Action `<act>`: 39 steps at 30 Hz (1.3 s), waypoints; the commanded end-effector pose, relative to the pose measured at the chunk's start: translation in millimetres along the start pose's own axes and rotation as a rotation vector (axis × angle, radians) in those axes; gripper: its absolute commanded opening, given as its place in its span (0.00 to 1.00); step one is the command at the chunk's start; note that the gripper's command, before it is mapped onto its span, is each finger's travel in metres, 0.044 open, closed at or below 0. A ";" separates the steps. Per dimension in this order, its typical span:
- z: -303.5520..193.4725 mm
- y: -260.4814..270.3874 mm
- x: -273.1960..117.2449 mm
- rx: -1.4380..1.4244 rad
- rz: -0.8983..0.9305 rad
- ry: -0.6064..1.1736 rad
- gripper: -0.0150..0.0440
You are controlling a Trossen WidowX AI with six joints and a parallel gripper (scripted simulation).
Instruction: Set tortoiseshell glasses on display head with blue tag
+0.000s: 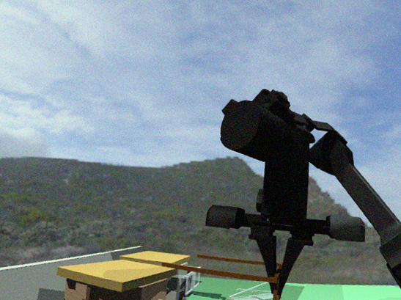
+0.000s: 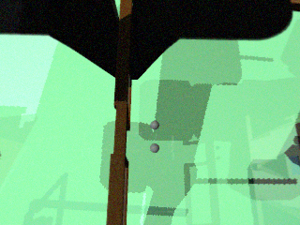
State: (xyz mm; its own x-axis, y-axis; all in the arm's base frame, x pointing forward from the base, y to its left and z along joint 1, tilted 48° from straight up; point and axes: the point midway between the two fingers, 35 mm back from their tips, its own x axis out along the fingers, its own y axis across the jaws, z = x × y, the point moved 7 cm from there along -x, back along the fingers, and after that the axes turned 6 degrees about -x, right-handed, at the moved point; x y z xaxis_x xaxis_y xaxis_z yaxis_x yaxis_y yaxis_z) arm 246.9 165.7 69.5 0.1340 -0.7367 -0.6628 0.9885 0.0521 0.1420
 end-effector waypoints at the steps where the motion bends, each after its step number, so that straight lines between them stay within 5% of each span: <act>1: -0.1 -2.1 5.5 0.007 0.027 -0.005 0.25; 39: 1.5 -1.5 46.8 0.007 -0.006 -0.002 0.25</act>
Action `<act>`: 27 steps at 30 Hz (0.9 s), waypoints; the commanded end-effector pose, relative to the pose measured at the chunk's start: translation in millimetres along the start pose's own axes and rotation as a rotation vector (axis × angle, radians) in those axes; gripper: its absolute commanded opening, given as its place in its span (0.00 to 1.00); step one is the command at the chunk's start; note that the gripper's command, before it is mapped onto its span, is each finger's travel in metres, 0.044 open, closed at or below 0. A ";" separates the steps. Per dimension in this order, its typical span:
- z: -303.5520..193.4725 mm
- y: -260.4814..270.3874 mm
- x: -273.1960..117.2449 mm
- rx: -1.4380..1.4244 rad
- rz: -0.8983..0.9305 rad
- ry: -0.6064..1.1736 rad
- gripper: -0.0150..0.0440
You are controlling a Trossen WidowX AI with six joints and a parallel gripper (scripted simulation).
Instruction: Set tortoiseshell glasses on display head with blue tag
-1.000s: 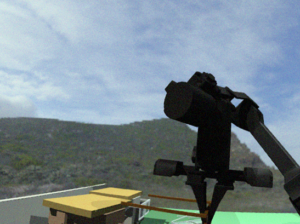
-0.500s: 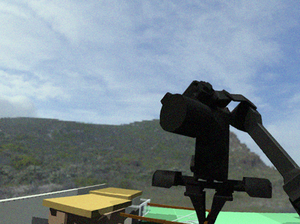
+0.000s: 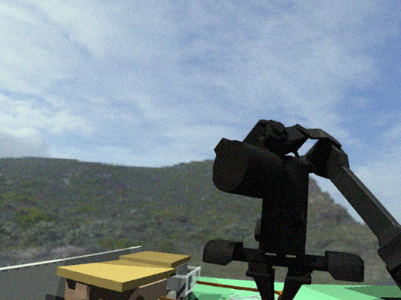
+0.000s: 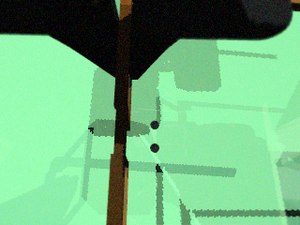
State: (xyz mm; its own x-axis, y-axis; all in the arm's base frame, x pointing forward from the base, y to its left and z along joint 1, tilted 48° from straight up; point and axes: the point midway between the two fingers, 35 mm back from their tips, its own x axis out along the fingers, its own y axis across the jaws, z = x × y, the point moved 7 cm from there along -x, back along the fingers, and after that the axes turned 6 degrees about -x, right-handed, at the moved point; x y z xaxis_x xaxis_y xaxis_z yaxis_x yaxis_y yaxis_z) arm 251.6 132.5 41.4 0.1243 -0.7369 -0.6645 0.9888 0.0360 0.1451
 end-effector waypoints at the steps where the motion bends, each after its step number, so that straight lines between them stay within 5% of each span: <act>1: 0.2 -0.3 3.3 -0.006 0.004 -0.003 0.25; 27: 3.9 33.1 5.6 -0.005 0.005 -0.003 0.25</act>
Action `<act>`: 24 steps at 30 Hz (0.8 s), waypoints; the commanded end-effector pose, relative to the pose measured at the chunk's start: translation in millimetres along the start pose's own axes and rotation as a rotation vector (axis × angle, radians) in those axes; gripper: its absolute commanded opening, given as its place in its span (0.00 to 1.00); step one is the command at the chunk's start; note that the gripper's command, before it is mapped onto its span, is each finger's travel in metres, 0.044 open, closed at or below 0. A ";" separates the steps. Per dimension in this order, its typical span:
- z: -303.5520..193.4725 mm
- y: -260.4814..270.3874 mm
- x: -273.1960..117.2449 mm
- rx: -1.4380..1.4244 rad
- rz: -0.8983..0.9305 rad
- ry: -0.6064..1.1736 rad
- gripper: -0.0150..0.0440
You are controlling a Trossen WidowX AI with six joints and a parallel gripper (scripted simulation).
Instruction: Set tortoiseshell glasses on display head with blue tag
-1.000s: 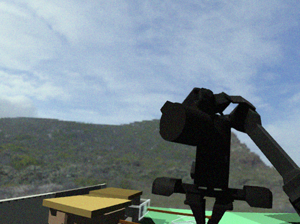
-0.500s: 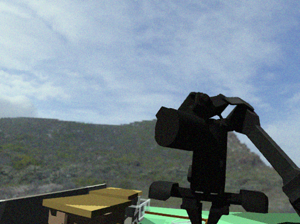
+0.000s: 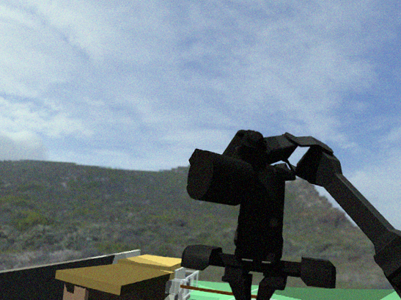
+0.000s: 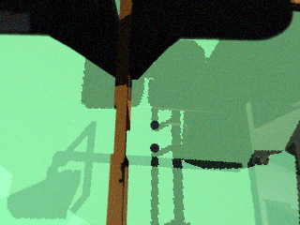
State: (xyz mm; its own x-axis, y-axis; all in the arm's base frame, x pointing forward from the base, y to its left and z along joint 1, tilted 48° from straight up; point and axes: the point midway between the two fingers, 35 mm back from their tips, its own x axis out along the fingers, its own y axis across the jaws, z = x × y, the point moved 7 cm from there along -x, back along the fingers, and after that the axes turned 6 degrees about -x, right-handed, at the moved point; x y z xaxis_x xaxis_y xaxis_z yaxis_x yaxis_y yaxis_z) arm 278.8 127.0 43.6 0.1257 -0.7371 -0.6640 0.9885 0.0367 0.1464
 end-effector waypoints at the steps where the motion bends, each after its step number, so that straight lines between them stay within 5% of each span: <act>1: 0.9 7.5 -0.3 -0.005 0.004 -0.003 0.25; 24: 4.6 41.1 1.1 -0.004 0.005 -0.003 0.25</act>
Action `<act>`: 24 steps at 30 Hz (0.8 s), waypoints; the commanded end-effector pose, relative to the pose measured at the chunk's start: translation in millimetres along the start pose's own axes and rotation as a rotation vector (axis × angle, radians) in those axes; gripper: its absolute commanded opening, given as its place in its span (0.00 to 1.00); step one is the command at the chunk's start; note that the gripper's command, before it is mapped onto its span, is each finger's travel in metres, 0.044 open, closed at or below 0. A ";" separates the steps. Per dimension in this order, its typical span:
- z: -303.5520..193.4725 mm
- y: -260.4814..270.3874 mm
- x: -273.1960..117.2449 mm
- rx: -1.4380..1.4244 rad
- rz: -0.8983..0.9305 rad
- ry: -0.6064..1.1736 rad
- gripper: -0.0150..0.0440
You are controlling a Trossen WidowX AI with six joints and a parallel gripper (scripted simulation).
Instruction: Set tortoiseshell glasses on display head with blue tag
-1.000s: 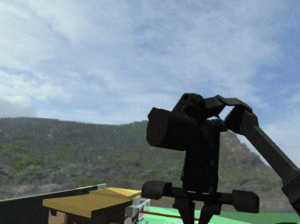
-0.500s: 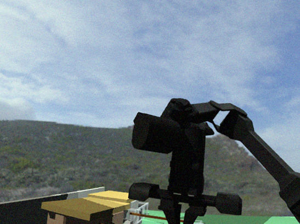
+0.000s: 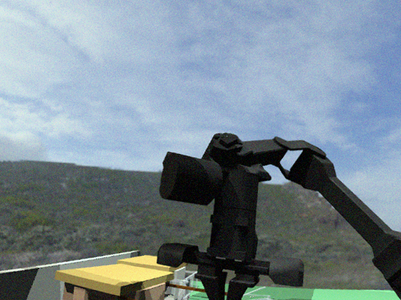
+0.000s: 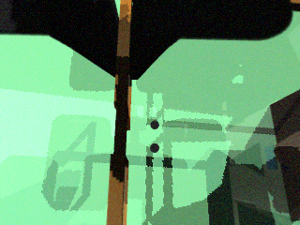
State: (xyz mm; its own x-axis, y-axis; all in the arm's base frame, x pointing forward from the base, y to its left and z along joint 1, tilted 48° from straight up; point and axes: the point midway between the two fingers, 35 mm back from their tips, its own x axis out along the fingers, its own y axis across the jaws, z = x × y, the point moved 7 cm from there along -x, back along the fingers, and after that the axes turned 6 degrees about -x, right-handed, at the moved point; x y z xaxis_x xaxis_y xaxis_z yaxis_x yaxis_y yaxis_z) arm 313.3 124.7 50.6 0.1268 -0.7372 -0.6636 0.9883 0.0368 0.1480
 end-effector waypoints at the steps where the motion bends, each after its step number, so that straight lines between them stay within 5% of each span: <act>1: 1.0 7.5 -0.3 -0.005 0.004 -0.003 0.25; 24: 4.7 40.7 2.1 -0.004 0.005 -0.003 0.25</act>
State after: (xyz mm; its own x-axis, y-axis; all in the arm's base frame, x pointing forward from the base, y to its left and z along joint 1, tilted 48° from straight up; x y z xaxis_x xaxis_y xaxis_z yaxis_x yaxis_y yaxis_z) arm 347.5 121.8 56.7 0.1270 -0.7373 -0.6635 0.9884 0.0378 0.1472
